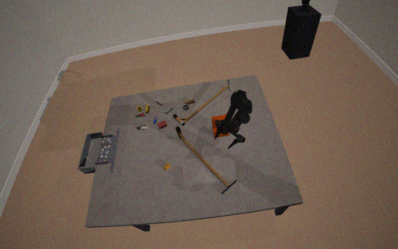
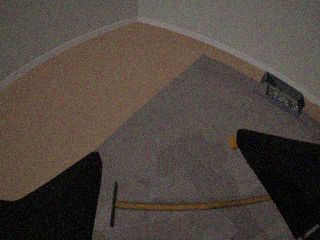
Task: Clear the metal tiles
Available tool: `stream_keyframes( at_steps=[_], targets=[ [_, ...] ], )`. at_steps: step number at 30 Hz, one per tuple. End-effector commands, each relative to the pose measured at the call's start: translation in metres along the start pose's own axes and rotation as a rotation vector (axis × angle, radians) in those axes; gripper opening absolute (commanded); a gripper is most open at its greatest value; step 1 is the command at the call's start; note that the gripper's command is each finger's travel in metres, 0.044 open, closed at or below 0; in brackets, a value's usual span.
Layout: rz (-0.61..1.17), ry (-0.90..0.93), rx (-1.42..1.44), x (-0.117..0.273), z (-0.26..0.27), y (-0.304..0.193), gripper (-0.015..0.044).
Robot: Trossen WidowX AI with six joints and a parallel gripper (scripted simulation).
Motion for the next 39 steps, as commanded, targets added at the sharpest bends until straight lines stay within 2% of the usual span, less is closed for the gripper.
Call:
stream_keyframes(
  at_steps=[1, 39],
  targets=[
    [0.035, 0.044, 0.029, 0.008, -0.005, -0.003, 0.0440],
    [0.353, 0.559, 0.335, 0.062, -0.088, -0.020, 0.0440]
  ],
)
Point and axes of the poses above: the point midway between the two fingers, 35 mm back from their tips, its own x axis back along the fingers, its own z axis across the jaws, y = z × x, the point moved 3 cm from there along x, back along the fingers, and after that the axes turned 15 degrees about -x, right-handed, at the moved point
